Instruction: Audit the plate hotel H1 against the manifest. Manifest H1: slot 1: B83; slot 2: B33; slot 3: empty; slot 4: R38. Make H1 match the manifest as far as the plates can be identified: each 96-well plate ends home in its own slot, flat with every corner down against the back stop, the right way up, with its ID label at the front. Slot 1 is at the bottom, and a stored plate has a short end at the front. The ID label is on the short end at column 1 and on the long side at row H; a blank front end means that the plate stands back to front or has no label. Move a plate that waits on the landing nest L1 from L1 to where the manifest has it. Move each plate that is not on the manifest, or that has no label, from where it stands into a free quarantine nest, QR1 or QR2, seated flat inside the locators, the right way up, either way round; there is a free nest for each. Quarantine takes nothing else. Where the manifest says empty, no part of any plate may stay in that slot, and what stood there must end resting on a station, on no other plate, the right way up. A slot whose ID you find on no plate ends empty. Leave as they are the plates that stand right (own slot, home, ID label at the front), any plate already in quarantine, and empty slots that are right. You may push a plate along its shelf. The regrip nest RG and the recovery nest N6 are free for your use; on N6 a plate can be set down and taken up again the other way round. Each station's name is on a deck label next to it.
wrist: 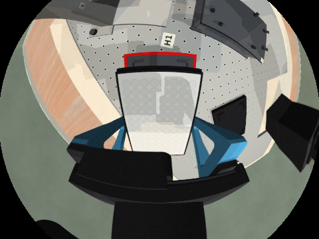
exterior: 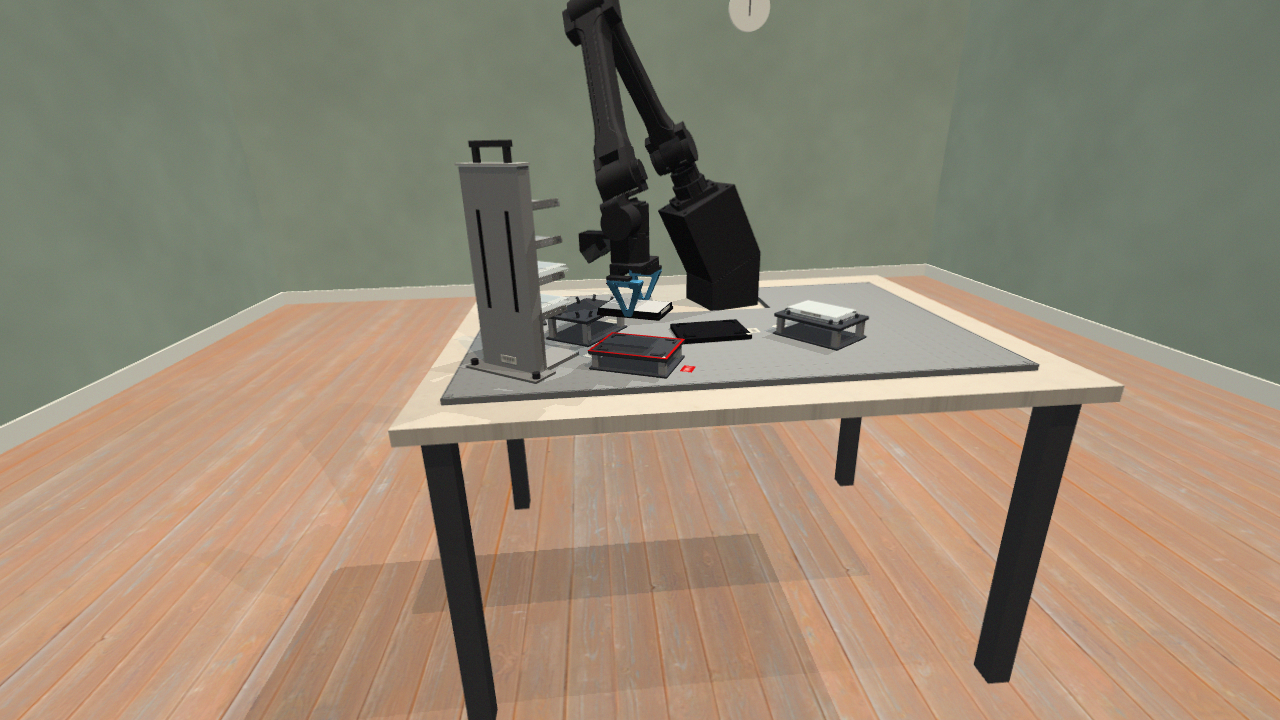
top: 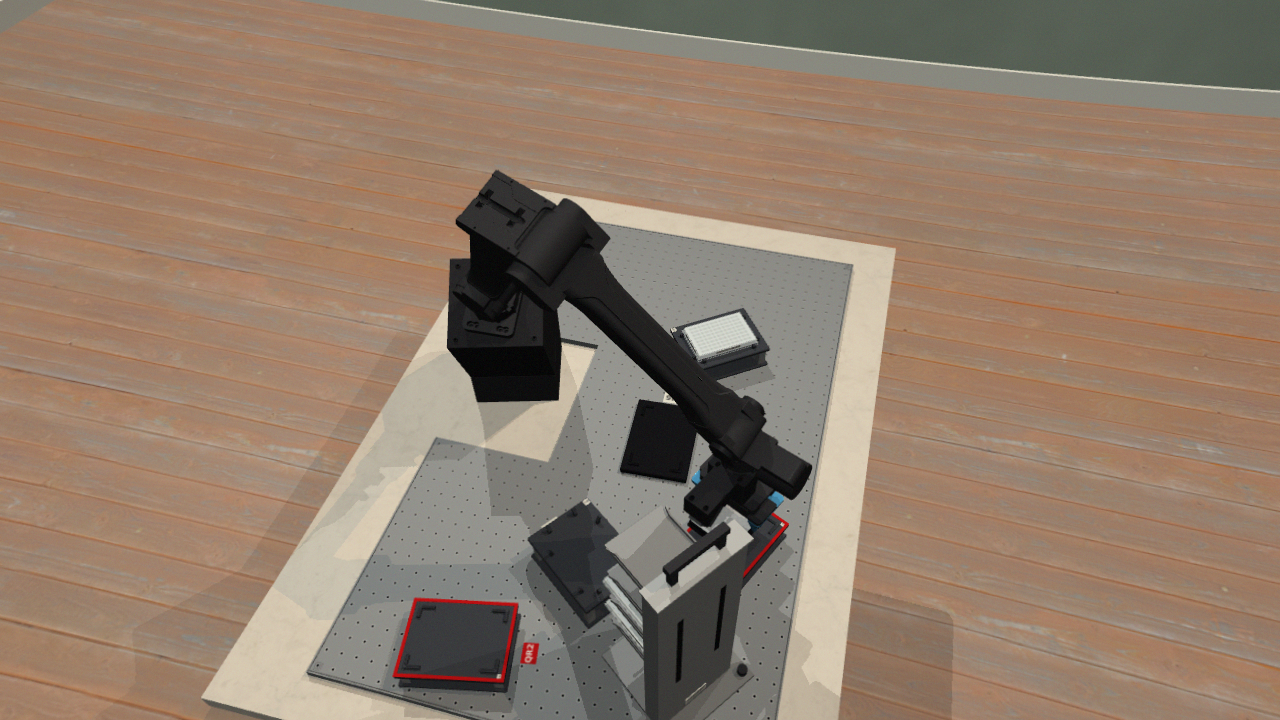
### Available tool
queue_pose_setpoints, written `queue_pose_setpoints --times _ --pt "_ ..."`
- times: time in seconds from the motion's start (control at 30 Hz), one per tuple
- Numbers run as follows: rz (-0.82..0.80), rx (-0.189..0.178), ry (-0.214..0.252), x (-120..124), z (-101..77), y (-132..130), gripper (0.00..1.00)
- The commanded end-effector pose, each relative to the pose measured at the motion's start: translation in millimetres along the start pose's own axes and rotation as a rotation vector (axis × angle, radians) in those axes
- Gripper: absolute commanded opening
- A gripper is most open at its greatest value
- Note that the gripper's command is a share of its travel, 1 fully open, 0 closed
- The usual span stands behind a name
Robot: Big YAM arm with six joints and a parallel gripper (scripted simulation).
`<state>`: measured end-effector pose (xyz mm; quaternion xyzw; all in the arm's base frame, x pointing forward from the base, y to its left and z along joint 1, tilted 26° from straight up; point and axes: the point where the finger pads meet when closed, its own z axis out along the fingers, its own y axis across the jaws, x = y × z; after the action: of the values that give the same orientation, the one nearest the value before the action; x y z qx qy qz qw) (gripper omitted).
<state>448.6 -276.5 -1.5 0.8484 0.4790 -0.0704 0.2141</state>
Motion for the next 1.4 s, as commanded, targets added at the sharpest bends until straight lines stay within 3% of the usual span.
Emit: queue_pose_setpoints --times 0.0,0.13,0.43,0.47,0.83,1.37 --pt "0.004 -0.030 0.002 0 -8.6 12 0.86" --pt "-0.010 -0.021 0.004 5 -4.0 3 0.86" --pt "0.004 -0.030 0.002 1 -8.6 12 0.86" --pt "-0.007 -0.028 0.004 7 -1.5 12 0.86" --pt "0.009 -0.030 -0.002 -5 4.0 14 0.86" --pt "0.007 -0.026 -0.002 -5 17.0 15 0.86"
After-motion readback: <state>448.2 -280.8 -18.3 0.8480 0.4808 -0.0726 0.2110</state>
